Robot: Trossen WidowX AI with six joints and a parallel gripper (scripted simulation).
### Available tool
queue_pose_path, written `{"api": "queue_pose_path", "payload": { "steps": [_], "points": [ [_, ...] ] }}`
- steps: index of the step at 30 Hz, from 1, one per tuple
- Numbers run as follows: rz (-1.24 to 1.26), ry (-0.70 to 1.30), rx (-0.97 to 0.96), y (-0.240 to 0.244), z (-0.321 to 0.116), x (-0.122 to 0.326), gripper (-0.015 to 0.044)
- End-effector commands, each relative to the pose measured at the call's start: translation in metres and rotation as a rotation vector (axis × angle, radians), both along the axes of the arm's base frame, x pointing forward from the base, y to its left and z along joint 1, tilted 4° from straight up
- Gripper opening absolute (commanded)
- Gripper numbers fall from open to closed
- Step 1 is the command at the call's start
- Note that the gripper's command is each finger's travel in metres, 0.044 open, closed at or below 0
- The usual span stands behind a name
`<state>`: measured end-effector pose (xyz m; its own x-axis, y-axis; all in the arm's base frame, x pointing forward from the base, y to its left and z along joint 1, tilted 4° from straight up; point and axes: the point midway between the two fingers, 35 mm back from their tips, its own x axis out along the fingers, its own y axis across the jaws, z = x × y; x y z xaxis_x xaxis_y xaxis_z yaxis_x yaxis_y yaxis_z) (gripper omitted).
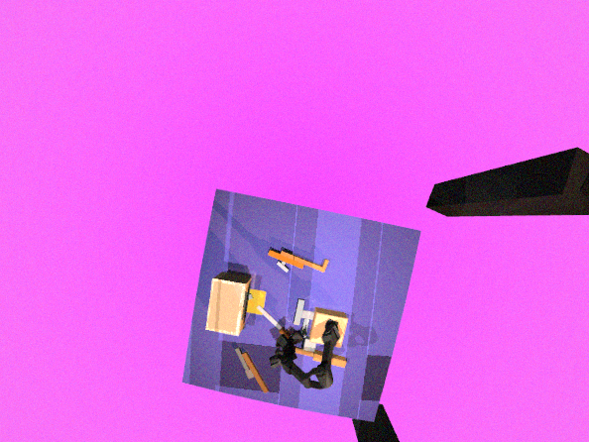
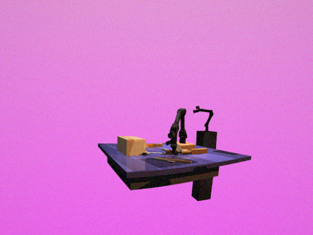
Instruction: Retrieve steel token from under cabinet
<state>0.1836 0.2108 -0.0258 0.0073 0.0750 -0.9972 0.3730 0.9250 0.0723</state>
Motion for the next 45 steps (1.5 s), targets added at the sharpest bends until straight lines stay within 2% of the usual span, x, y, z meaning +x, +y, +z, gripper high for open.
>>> {"api": "queue_pose_path", "payload": {
  "steps": [1, 45],
  "points": [
    [-0.033, -0.001, 0.003, 0.0, 0.001, 0.0, 0.0],
    [-0.081, 0.003, 0.007, 0.045, 0.006, 0.005, 0.0]
  ]
}}
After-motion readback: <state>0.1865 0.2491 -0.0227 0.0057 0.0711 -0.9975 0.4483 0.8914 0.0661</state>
